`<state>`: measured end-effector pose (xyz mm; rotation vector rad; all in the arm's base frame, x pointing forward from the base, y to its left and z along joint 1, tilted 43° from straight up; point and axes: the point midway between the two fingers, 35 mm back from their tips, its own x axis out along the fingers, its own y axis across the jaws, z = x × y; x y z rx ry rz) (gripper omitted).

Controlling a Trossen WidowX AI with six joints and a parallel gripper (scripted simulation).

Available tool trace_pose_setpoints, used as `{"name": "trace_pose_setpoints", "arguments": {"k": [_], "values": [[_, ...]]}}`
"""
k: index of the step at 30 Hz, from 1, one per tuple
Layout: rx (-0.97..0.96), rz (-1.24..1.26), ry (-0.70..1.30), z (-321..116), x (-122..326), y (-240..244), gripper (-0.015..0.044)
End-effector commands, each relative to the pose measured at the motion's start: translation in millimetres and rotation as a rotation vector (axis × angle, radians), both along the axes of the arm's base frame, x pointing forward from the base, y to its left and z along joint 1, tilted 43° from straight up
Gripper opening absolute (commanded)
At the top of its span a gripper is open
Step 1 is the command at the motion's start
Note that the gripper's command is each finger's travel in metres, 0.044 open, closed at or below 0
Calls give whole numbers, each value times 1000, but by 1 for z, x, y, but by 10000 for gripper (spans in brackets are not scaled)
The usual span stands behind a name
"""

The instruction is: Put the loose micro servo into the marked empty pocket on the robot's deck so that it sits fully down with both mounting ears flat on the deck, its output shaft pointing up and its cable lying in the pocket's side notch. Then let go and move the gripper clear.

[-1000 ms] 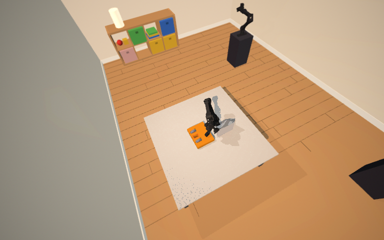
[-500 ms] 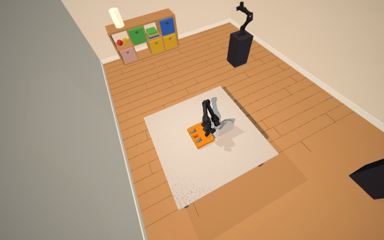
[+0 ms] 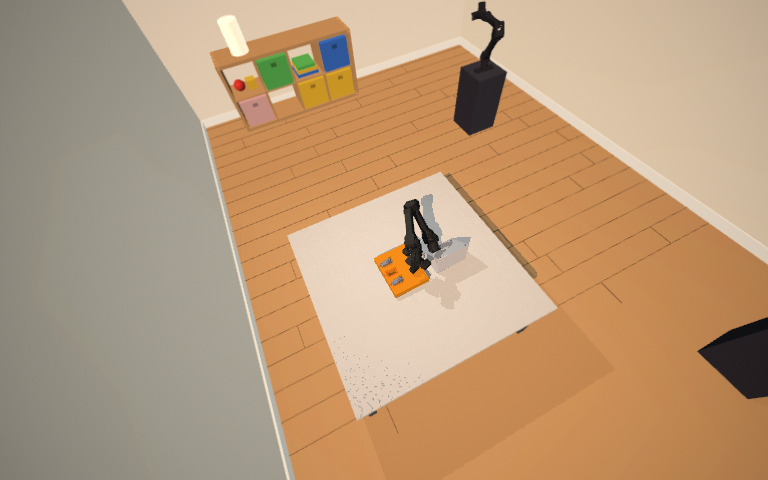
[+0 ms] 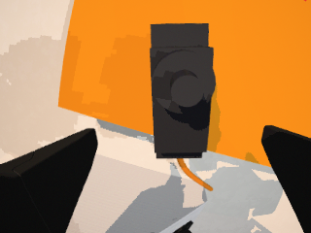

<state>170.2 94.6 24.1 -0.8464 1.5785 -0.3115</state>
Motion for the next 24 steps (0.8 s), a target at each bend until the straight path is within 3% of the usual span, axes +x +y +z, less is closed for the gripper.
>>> {"name": "trace_pose_setpoints", "arguments": {"k": [1, 7, 20, 24], "values": [[-3, 4, 1, -5, 0, -5, 440], [-3, 4, 1, -10, 0, -10, 440], [-3, 4, 1, -10, 0, -10, 99], [-3, 4, 1, -10, 0, -10, 72]]}}
